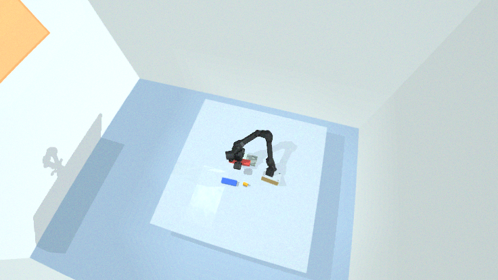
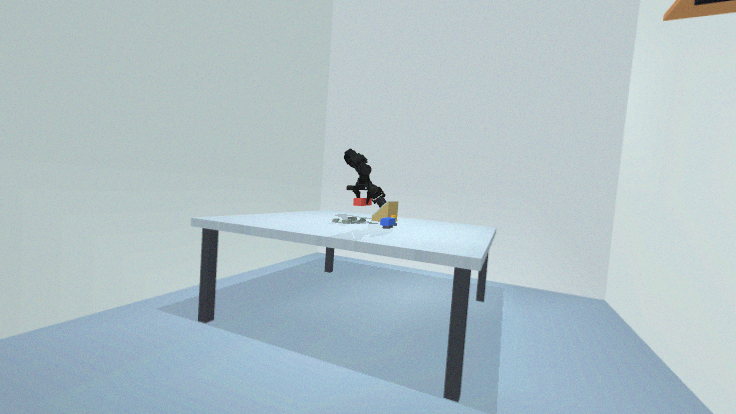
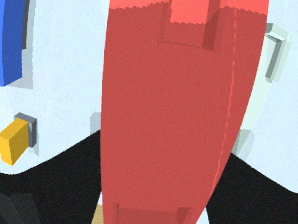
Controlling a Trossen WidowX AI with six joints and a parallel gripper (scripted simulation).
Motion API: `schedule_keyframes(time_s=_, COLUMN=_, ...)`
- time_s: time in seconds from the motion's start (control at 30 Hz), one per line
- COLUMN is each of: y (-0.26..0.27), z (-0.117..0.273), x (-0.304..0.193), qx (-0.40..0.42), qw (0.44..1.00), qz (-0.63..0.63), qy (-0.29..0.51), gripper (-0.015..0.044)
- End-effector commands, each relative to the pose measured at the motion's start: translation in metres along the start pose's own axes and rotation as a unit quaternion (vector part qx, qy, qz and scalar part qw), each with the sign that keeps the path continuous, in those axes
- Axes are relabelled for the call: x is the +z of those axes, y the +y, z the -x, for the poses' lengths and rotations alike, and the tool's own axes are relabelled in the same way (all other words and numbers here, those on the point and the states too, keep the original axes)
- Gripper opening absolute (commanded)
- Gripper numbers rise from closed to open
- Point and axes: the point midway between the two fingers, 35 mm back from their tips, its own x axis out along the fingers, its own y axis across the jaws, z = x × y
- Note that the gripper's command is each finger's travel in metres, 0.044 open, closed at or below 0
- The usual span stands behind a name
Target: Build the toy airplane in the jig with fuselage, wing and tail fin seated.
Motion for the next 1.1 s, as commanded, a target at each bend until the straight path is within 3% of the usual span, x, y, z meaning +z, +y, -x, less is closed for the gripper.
schedule_keyframes(time_s=0.0, y=-0.014, z=-0.003, x=-0.002, qx=0.001, qw=1.0, qz=-0.008, qy=-0.006, gripper=0.0)
schedule_keyframes(time_s=0.97, y=-0.085, z=-0.04, x=-0.035, qx=-0.012, qw=0.998, qz=-0.057, qy=-0.003, gripper=0.0)
schedule_keyframes(time_s=1.07, y=-0.085, z=-0.04, x=-0.035, qx=-0.012, qw=0.998, qz=-0.057, qy=-0.003, gripper=0.0079)
